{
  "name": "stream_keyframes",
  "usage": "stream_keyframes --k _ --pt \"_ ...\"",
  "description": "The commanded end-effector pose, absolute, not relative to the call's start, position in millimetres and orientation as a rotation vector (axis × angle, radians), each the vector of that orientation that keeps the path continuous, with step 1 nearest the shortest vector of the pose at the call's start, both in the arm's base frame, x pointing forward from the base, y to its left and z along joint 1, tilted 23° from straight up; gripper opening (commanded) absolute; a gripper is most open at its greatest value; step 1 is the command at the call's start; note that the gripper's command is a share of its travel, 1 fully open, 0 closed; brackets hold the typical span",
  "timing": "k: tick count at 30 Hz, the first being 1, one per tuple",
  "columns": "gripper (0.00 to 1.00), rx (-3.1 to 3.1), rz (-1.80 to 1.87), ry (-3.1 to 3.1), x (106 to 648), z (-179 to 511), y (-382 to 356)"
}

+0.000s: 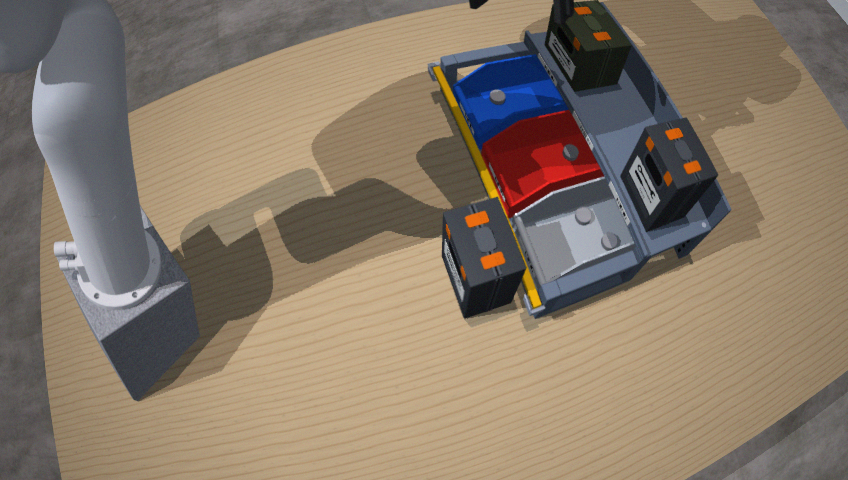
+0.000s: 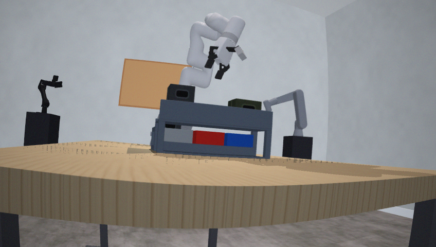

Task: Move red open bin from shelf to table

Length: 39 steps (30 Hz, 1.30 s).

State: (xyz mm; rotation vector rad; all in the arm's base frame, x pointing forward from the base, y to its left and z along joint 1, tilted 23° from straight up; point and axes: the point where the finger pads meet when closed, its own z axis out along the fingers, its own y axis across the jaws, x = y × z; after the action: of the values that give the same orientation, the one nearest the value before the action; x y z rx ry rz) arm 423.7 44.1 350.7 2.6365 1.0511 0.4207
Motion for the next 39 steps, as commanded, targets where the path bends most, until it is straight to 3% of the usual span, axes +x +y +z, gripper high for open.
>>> stream_keyframes --k 1,10,15,27,32,39 --pt "1.00 2.602 0.470 1.177 428 339 45" --pt "1.00 2.602 0.470 1.177 428 339 45" --pt "1.00 2.456 0.519 1.522 435 290 44" --pt "1.00 2.456 0.519 1.522 435 290 44" --pt "1.00 2.268 0.560 1.852 442 242 44" --pt "1.00 2.268 0.560 1.852 442 242 44"
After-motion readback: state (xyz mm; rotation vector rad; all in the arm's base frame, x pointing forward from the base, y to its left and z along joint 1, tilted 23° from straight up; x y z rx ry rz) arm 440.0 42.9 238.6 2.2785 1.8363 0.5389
